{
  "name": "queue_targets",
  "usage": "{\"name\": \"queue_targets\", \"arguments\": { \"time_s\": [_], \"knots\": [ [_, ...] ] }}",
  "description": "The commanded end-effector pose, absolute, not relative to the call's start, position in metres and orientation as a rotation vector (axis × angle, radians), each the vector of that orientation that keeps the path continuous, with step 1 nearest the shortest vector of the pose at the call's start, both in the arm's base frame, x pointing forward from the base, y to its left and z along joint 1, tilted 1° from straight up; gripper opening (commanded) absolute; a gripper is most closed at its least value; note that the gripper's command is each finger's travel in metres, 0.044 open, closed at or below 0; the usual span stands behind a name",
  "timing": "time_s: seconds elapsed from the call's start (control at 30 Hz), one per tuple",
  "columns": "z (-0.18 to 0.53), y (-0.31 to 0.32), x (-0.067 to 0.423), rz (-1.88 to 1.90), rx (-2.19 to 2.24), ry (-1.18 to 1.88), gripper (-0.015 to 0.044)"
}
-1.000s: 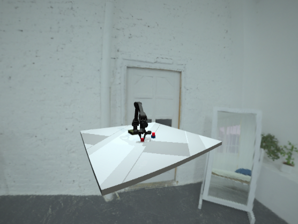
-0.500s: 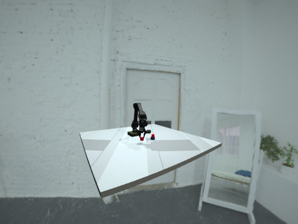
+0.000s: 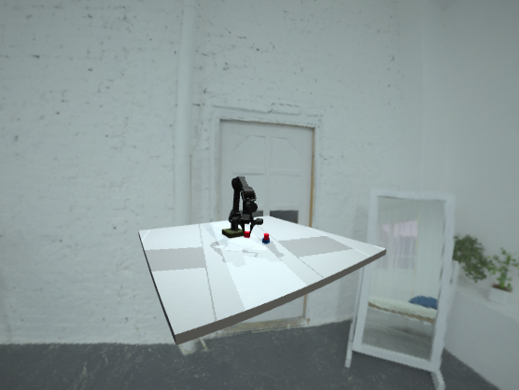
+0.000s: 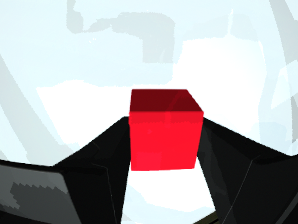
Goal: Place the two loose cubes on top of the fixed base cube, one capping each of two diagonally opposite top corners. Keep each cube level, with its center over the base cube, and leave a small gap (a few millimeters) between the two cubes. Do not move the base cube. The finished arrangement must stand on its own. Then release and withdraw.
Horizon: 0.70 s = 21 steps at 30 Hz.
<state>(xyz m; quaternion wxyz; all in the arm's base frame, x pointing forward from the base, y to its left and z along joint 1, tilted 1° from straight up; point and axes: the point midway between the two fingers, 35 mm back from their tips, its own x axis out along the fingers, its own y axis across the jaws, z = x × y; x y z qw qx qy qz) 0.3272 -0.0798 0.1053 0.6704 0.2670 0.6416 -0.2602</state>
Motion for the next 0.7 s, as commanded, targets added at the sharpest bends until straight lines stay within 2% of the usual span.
{"name": "queue_targets", "arguments": {
  "time_s": [0.0,0.67],
  "knots": [
    [0.119,-0.079,0.327,-0.578,0.601,1.440,0.0105],
    [0.137,-0.048,0.323,-0.528,0.570,1.447,0.0105]
  ]
}}
